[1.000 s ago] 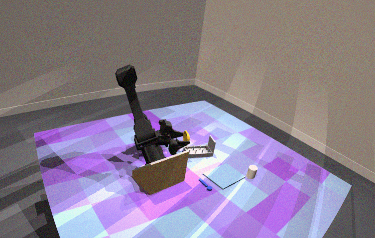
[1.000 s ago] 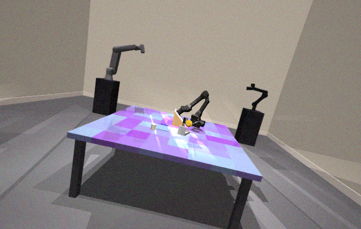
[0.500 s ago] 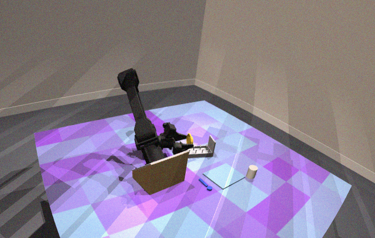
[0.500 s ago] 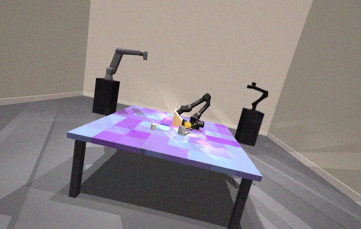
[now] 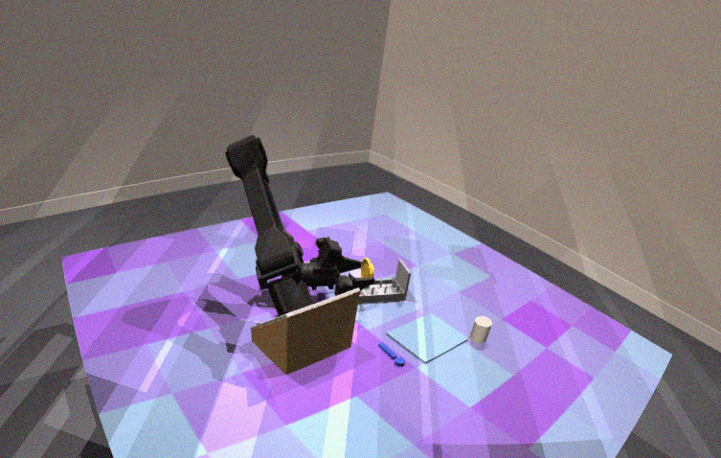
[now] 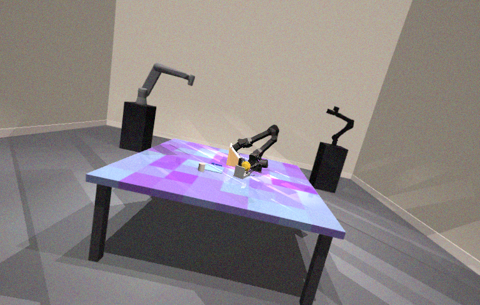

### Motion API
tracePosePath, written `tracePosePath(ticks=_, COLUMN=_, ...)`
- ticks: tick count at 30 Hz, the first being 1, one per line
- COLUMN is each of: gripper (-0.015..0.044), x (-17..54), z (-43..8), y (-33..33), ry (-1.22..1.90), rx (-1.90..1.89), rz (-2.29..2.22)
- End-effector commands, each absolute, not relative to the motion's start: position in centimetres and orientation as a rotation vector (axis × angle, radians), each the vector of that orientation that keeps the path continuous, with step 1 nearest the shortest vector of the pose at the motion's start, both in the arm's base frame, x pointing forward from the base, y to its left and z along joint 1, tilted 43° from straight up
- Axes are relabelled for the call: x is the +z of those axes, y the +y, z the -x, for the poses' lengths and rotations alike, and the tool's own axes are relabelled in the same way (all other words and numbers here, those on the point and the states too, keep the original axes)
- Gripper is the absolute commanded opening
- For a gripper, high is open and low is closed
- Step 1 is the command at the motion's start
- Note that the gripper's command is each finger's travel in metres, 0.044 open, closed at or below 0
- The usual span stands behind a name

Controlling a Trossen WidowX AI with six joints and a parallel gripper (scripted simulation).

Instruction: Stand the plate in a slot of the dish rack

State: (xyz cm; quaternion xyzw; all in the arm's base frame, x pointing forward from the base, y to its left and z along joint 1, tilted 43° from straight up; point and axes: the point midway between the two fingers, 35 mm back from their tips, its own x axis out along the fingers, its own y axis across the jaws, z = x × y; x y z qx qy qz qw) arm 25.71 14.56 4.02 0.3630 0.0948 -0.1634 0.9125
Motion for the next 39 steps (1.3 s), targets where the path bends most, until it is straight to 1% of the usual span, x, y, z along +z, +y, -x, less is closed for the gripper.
tracePosePath(ticks=1, gripper=0.0000, x=3.00, z=-25.67, y=15.45, ry=0.194, rx=-0.336, rz=-0.751)
tracePosePath(ticks=15, gripper=0.0000, x=3.25, z=-25.67, y=15.17, ry=0.202, rx=-0.334, rz=-0.744)
tracePosePath(ticks=30, gripper=0.0394, x=3.27, z=-25.68, y=15.20, ry=0.200, rx=-0.335, rz=-0.749)
tracePosePath(ticks=39, gripper=0.0400, x=3.71, z=-25.82, y=14.93, ry=0.202, rx=-0.336, rz=-0.749)
